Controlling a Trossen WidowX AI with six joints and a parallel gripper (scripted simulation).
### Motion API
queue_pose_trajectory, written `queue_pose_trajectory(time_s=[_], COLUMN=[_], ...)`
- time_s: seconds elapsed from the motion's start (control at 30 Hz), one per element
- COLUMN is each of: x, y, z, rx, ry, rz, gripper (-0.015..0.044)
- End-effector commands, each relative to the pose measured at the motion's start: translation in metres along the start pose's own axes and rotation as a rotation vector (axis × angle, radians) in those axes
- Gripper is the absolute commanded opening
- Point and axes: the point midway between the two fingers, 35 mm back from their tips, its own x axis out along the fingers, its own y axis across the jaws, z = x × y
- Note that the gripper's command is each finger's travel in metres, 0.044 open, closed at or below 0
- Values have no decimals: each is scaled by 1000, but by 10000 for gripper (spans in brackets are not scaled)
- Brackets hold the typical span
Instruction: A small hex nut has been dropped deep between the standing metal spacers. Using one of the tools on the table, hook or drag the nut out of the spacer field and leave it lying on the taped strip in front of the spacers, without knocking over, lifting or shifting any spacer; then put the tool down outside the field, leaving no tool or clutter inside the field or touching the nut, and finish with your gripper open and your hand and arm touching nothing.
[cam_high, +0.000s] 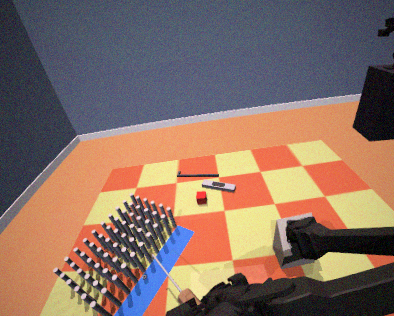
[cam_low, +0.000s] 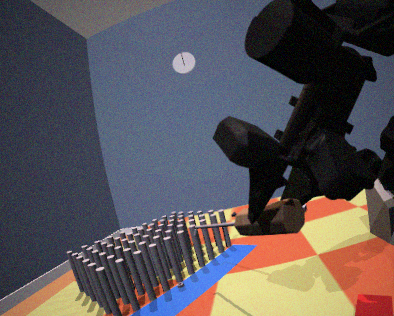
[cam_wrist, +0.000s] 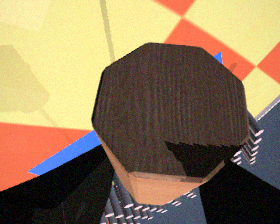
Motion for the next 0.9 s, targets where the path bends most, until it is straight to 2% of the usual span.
queue_pose_trajectory(time_s=[0.0, 0.87], x=[-7, -32], y=[-10, -45], z=[4, 24], rx=[140, 991], ry=[-26, -236], rz=[-36, -71], gripper=[0, 0])
